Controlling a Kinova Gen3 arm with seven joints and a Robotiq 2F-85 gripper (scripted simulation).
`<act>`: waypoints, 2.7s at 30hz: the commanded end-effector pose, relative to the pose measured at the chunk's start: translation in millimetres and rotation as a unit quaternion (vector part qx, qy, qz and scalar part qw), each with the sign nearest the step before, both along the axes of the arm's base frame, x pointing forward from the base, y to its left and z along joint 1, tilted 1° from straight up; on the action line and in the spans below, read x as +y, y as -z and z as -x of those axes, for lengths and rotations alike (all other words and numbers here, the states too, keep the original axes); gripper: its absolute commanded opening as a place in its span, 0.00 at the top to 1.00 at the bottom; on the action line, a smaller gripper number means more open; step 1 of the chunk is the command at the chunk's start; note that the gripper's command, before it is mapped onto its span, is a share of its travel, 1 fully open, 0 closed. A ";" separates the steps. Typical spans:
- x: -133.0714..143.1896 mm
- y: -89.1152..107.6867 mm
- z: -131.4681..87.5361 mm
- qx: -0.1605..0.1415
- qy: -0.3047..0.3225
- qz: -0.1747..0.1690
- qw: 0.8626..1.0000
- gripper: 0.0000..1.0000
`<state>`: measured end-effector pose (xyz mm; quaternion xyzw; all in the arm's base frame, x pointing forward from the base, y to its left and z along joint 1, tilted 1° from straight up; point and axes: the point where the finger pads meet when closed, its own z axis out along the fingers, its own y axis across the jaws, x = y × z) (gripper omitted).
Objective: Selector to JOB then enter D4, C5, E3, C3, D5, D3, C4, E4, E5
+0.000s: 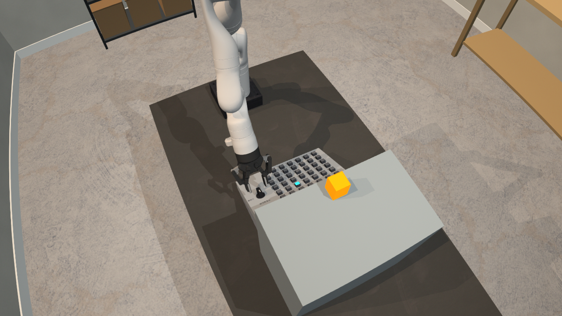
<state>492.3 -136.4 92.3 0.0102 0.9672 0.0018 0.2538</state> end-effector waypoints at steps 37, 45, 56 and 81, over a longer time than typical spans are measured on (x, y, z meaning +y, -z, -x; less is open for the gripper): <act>-0.6 19.3 -11.7 -0.001 0.001 0.001 1.000 0.40; -0.6 19.8 -12.1 -0.001 0.001 0.001 1.000 0.40; -0.6 19.8 -12.1 -0.001 0.001 0.001 1.000 0.40; -0.6 19.8 -12.1 -0.001 0.001 0.001 1.000 0.90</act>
